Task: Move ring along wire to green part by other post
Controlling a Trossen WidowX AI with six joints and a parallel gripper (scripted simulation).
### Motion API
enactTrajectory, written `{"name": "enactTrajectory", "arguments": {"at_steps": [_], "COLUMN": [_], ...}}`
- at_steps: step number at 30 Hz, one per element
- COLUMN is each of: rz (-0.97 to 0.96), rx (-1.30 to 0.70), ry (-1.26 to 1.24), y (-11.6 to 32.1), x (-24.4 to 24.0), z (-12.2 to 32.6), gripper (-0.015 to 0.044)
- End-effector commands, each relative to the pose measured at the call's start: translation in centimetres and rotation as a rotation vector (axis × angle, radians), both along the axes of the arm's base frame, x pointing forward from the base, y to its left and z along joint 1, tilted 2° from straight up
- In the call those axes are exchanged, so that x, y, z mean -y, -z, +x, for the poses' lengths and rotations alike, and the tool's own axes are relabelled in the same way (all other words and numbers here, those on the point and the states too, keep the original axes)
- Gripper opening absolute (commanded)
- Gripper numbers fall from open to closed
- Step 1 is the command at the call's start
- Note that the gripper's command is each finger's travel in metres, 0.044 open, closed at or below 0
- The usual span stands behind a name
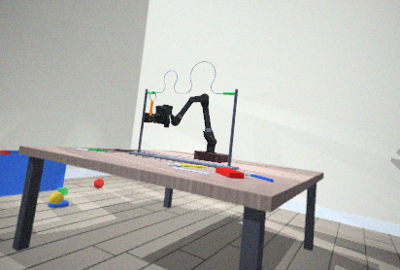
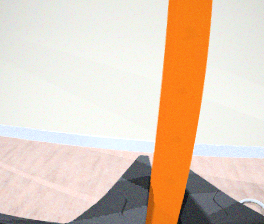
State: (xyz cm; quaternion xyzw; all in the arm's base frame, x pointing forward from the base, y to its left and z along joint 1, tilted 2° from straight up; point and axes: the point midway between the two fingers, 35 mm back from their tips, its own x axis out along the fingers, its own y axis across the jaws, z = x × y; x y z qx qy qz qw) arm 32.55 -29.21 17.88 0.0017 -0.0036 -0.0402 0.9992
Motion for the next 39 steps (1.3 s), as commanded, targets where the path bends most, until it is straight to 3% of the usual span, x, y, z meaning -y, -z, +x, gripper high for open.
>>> {"name": "enactTrajectory", "arguments": {"at_steps": [1, 9, 39], "rz": [0.0, 0.004, 0.004], "rx": [0.0, 0.0, 0.0], "ry": [0.0, 0.005, 0.005], "y": [-0.2, -2.0, -2.0], "x": [0.0, 0.0, -0.2], "z": [0.0, 0.0, 0.0], "gripper": [-0.015, -0.015, -0.015]}}
